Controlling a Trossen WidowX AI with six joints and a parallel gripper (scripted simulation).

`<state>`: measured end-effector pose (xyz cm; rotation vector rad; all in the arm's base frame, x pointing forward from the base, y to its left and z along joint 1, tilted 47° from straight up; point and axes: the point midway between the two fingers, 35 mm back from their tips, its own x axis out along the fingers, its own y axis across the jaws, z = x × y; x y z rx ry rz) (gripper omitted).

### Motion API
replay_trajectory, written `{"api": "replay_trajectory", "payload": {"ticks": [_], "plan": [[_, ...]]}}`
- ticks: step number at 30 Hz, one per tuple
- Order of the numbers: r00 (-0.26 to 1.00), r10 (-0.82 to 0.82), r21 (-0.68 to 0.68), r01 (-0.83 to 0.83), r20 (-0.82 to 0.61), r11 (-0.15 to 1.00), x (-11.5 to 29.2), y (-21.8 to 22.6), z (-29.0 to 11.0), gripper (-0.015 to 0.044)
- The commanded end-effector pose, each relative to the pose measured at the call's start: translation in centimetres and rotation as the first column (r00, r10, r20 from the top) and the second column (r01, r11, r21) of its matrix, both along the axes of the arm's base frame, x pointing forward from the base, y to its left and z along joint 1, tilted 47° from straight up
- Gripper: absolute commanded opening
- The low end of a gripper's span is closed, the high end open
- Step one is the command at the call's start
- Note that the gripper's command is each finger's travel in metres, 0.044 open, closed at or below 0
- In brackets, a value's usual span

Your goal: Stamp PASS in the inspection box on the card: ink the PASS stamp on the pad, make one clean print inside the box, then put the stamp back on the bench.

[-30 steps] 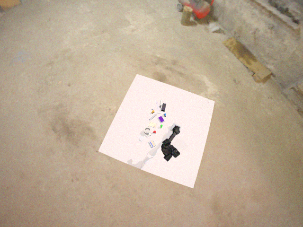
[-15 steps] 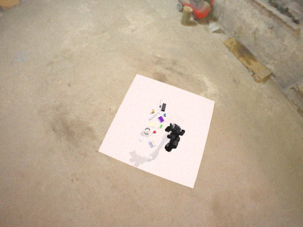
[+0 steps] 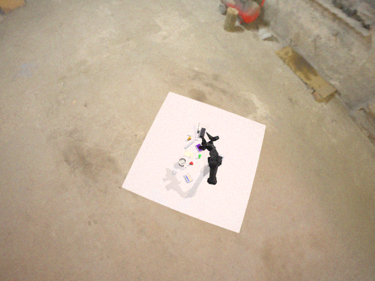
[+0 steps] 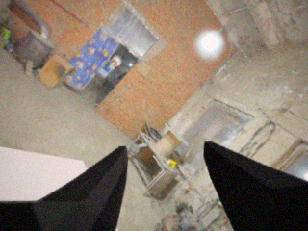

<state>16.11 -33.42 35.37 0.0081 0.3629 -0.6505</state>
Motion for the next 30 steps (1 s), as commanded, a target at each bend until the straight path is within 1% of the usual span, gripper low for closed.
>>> {"api": "replay_trajectory", "payload": {"ticks": [1,4,8,12,16,20,24,26,30], "plan": [[0.991,0.118,0.161,-0.107,-0.059,0.981,2.9,1.7,-5.4,0.0228],[0.968,0.227,0.29,-0.189,-0.105,0.938,4.9,4.1,-9.5,0.0228],[0.913,0.379,0.455,-0.277,-0.148,0.846,6.9,8.1,-14.5,0.0228],[0.824,0.542,0.616,-0.344,-0.164,0.709,8.1,13.4,-18.9,0.0228],[0.709,0.688,0.757,-0.361,-0.157,0.545,8.0,18.9,-22.4,0.0228],[0.566,0.815,0.877,-0.322,-0.124,0.357,6.5,24.6,-25.1,0.0228],[0.408,0.911,0.961,-0.225,-0.06,0.164,3.9,29.9,-26.7,0.0228],[0.381,0.923,0.97,-0.203,-0.046,0.132,3.4,30.7,-26.8,0.0228],[0.381,0.923,0.97,-0.203,-0.046,0.132,3.3,30.4,-27.2,0.0228]]}}
